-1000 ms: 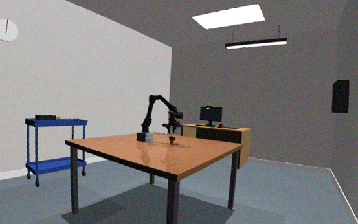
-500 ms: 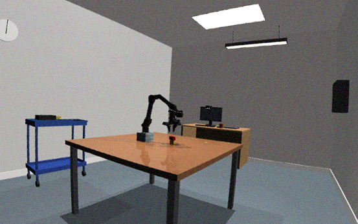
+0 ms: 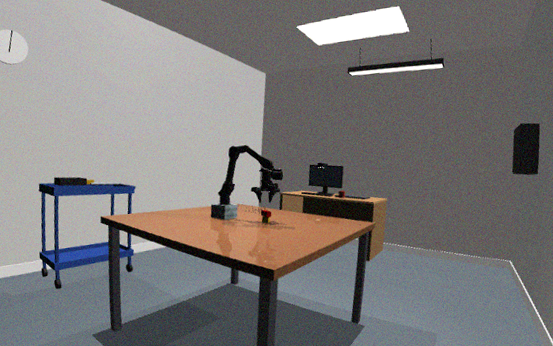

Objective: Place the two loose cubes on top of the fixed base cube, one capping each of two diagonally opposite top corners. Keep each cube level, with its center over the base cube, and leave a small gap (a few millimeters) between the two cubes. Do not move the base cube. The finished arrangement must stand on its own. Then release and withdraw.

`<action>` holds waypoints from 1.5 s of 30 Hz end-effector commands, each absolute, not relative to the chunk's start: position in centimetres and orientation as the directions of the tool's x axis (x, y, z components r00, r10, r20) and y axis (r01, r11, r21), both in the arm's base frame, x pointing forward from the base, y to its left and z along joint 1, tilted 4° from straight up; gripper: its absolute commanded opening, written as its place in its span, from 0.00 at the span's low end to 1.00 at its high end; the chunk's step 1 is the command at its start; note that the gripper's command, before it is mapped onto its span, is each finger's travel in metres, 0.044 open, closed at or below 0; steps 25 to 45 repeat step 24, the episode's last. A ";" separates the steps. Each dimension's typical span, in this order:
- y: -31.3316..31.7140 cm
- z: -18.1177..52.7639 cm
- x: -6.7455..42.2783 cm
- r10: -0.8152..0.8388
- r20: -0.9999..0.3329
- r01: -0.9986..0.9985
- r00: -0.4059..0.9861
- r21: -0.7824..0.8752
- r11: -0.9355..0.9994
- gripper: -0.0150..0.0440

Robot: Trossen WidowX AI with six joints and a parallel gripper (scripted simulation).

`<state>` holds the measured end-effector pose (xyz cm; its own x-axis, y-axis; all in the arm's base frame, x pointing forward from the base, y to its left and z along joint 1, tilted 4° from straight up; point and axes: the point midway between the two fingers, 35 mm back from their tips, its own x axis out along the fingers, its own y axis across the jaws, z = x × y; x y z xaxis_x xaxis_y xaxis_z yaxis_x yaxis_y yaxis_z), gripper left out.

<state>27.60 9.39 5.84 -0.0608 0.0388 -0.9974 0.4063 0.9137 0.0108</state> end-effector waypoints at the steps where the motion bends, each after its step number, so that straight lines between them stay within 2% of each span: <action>1: 11.2 6.0 27.4 0.040 -0.997 0.406 -0.061 0.011 0.914 0.93; 6: 18.2 6.6 25.5 0.045 -0.997 0.406 -0.062 0.016 0.914 0.93; 9: 20.1 6.7 24.7 0.047 -0.997 0.406 -0.064 0.017 0.914 0.93; 45: 20.1 6.7 24.7 0.047 -0.997 0.406 -0.064 0.017 0.914 0.93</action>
